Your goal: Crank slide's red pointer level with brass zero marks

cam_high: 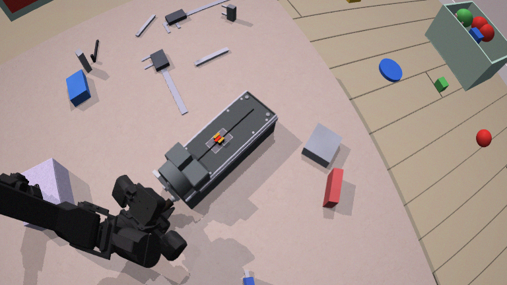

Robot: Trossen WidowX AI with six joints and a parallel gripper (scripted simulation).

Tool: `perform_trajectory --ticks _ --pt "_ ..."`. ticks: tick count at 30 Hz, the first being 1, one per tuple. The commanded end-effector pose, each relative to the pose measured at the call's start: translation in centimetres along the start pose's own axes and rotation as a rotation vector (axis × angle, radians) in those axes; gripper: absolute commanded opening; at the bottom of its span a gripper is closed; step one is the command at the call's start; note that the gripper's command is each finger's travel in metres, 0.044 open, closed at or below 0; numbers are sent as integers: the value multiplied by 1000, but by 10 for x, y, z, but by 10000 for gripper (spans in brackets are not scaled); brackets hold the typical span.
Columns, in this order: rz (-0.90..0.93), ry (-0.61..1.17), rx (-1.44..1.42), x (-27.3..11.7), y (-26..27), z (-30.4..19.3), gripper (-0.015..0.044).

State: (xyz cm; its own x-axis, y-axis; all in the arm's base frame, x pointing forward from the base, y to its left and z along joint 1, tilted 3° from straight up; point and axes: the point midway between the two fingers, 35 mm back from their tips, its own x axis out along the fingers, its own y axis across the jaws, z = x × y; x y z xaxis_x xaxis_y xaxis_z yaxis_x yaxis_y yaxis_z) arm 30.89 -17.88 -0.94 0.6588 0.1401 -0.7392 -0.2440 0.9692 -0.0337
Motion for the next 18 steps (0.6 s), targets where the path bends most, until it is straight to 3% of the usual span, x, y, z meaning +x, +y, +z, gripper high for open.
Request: perform_trajectory --ticks 1,18 --pt "-17 -14 -9 -5 -7 4 0" --pt "-17 -15 -9 -9 -9 8 0"
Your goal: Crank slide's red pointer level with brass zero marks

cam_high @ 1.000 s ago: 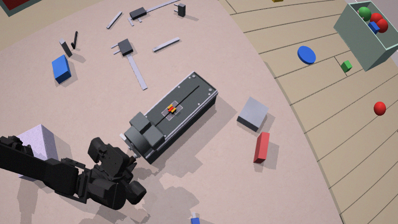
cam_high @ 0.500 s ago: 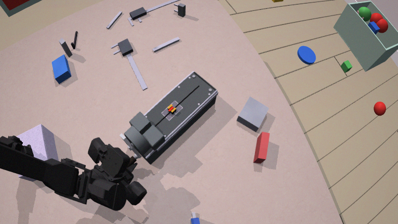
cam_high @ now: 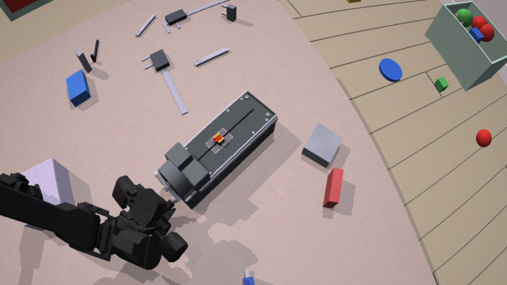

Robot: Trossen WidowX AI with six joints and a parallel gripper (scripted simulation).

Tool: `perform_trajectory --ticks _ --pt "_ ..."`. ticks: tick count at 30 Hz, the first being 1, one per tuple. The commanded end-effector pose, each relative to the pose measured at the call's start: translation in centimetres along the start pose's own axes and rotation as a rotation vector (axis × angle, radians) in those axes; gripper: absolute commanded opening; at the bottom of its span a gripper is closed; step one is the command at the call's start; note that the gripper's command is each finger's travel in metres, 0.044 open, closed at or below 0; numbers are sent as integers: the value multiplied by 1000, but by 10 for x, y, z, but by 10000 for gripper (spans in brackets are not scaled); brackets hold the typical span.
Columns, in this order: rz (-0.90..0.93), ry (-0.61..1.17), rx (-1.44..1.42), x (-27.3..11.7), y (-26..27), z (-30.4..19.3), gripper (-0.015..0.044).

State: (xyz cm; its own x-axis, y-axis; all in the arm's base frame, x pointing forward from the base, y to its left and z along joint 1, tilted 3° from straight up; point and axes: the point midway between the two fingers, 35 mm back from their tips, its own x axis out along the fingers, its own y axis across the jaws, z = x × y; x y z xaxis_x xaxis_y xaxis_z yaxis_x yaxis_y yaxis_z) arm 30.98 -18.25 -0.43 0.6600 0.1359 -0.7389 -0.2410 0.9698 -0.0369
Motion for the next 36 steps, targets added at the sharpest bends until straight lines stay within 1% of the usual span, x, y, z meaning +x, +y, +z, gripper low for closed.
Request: perform_trajectory --ticks 1,19,36 --pt "-12 -14 -9 -6 -5 5 0" --pt "-12 -14 -9 -19 -4 18 0" --pt "-12 -15 -9 -19 -3 18 0"
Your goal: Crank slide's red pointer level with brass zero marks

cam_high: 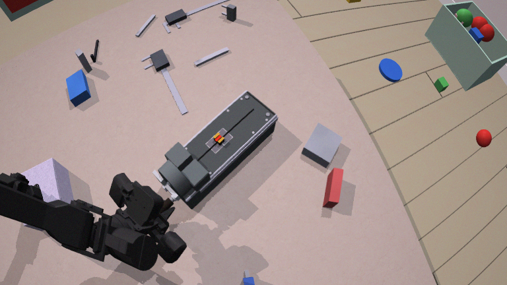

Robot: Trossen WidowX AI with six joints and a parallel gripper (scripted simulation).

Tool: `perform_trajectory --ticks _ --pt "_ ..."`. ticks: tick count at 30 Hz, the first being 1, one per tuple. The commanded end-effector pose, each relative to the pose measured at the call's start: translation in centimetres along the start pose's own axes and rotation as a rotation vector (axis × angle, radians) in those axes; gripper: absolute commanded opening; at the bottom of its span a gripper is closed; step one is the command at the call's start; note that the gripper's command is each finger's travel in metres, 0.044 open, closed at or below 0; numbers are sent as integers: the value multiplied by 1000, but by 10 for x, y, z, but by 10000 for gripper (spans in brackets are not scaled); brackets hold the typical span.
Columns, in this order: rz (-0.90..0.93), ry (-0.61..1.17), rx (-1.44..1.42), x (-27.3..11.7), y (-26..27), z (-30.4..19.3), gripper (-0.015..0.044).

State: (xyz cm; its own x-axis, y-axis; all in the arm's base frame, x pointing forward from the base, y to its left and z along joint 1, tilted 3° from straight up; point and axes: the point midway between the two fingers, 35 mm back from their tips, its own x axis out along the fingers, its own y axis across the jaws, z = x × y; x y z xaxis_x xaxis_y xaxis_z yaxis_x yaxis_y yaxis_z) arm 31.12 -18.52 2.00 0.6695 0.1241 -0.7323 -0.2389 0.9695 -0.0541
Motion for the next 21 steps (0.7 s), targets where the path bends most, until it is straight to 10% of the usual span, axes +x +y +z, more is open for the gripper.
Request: perform_trajectory --ticks 1,21 --pt "2 -6 1 -1 0 1 0" --pt "0 0 0 0 0 0 0"
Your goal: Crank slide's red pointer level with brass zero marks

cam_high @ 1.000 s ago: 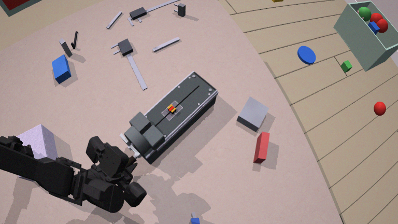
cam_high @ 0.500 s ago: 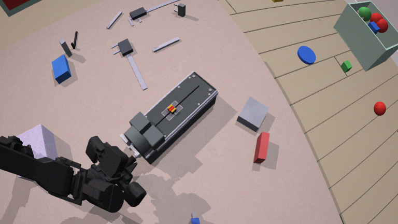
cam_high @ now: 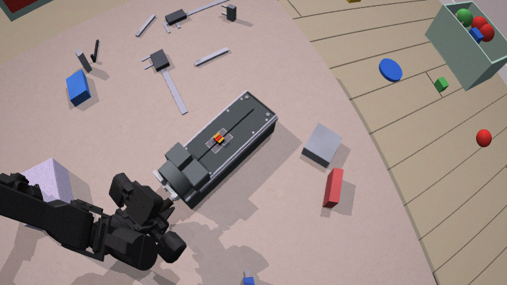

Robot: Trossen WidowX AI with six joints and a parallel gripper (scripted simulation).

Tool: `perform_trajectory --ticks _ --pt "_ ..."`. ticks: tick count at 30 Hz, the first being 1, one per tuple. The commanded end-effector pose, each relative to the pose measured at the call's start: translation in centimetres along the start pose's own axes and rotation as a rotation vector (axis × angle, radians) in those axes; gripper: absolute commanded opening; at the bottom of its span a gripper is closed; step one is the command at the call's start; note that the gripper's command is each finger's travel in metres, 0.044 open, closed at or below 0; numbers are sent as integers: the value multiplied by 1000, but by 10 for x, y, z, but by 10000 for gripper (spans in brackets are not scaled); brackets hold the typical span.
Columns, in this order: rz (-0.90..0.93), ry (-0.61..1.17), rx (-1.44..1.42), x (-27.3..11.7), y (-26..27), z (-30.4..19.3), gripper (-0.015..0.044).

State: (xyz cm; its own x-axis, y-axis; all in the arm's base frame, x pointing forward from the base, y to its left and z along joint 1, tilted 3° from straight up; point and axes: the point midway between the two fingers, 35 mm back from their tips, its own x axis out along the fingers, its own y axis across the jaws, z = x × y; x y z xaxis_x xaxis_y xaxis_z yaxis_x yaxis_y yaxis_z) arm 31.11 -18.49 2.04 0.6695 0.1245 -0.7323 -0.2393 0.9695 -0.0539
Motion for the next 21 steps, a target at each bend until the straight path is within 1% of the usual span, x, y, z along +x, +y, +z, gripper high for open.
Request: perform_trajectory --ticks 1,16,17,21 --pt "-1 0 0 0 0 0 26" --pt "-1 0 0 0 0 0 420" --pt "-1 0 0 0 0 0 440" --pt "-1 -1 -1 -9 -1 10 440"
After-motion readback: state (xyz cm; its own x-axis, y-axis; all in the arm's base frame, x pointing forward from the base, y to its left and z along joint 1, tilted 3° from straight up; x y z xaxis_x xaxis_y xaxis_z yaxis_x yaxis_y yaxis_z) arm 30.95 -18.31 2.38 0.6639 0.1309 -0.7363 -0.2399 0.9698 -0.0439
